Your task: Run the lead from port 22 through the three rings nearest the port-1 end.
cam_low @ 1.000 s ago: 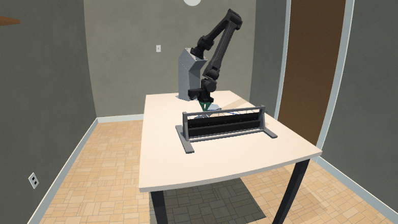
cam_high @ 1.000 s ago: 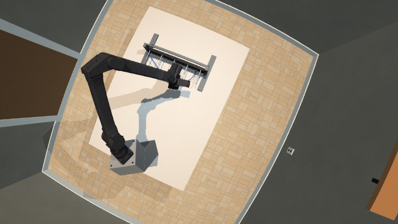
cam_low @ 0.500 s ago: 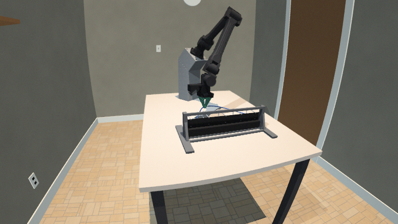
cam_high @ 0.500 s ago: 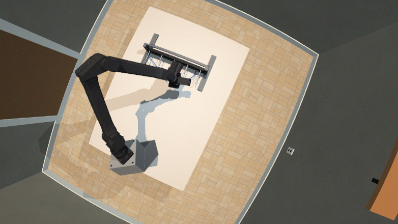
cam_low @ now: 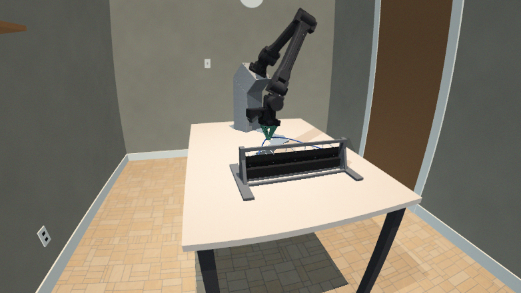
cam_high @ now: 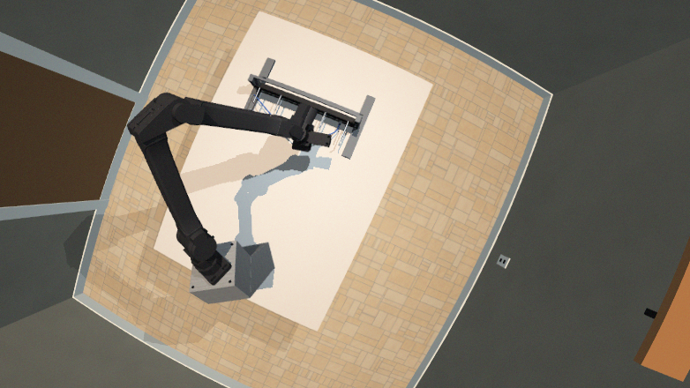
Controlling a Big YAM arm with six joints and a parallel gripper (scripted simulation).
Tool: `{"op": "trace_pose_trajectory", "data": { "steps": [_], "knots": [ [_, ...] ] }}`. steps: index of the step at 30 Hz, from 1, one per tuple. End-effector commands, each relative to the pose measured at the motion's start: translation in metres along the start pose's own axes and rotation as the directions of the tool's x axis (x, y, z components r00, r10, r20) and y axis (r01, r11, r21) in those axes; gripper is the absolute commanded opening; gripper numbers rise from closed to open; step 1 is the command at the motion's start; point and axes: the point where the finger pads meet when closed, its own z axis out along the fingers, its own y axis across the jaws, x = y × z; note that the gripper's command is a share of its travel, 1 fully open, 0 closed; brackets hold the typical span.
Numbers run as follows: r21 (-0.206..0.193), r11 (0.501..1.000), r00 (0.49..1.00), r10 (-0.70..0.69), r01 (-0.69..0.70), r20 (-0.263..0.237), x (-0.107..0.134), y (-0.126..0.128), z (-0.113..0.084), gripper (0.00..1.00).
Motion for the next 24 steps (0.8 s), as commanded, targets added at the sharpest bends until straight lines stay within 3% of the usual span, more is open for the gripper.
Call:
{"op": "trace_pose_trajectory", "data": {
  "steps": [1, 4, 5, 7, 9, 10, 12, 15, 16, 18, 22, 24],
  "knots": [
    [0.018, 1.000, 1.000, 0.018, -0.017, -0.022, 0.012, -0.007, -0.021, 0.00],
    [0.022, 0.999, 0.999, 0.030, -0.029, -0.031, 0.020, -0.001, -0.018, 0.00],
    [0.000, 0.999, 0.999, 0.040, -0.040, -0.028, 0.019, 0.024, -0.019, 0.00],
    [-0.002, 0.994, 0.994, 0.105, -0.105, -0.028, 0.022, 0.054, -0.020, 0.00],
    [-0.002, 0.994, 0.994, 0.105, -0.105, -0.028, 0.022, 0.054, -0.020, 0.00],
    [-0.003, 0.991, 0.990, 0.136, -0.136, -0.025, 0.023, 0.068, -0.021, 0.00],
    [0.035, 0.982, 0.982, 0.187, -0.186, -0.023, 0.020, 0.066, -0.004, 0.00],
    [0.031, 0.982, 0.982, 0.187, -0.186, -0.027, 0.021, 0.068, -0.006, 0.00],
    [0.058, 0.978, 0.979, 0.200, -0.198, -0.027, 0.023, 0.051, -0.003, 0.00],
    [0.058, 0.978, 0.979, 0.200, -0.199, -0.027, 0.023, 0.051, -0.003, 0.00],
    [-0.013, 0.986, 0.986, 0.166, -0.167, -0.028, 0.025, 0.086, -0.020, 0.00],
    [-0.011, 0.986, 0.986, 0.167, -0.168, -0.028, 0.025, 0.085, -0.021, 0.00]
  ]
}}
